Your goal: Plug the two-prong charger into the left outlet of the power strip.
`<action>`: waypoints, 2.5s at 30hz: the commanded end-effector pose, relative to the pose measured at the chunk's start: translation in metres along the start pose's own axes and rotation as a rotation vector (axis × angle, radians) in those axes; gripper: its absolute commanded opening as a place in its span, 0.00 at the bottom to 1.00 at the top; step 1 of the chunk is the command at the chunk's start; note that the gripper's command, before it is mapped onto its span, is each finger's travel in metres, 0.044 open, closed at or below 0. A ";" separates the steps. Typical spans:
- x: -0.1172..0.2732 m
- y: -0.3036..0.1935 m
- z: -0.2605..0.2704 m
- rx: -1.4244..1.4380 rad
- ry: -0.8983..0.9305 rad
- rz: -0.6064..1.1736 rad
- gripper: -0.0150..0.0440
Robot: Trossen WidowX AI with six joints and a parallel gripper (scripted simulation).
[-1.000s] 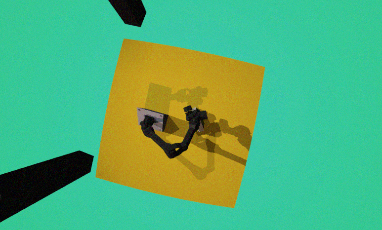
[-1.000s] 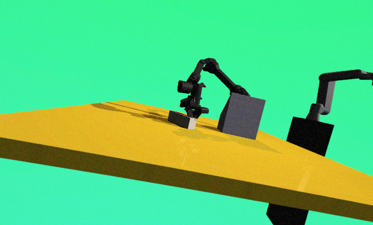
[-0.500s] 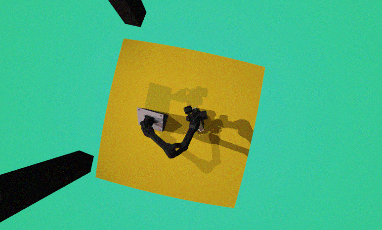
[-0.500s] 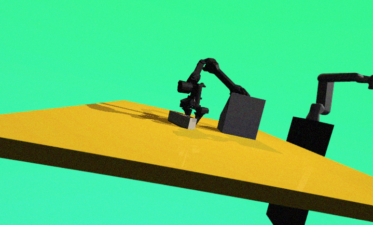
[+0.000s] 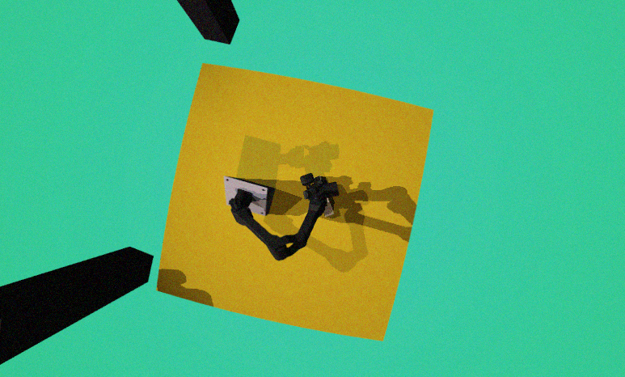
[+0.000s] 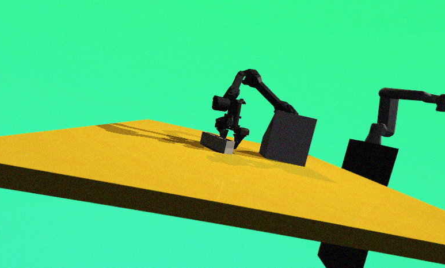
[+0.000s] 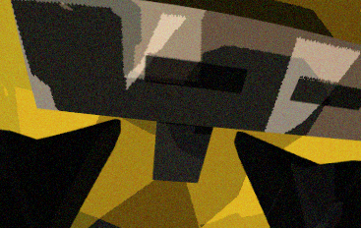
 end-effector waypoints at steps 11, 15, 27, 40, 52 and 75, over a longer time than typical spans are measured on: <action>-0.001 -0.005 0.000 0.002 0.004 -0.004 1.00; -0.001 -0.007 0.000 0.001 0.005 -0.006 1.00; -0.001 -0.011 0.000 0.000 0.006 -0.011 1.00; -0.002 -0.021 0.000 0.000 0.006 -0.010 1.00; -0.003 -0.034 0.000 0.001 0.006 -0.010 1.00; -0.006 -0.059 0.000 0.002 0.006 -0.008 1.00</action>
Point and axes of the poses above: the point midway between the two fingers, 35 mm back from their tips, its own x axis back along the fingers, its own z axis across the jaws, y = z × x, the point moved 7 cm from there along x, back along the fingers, and after that the axes turned 1 degree about x, right-handed, at the moved point
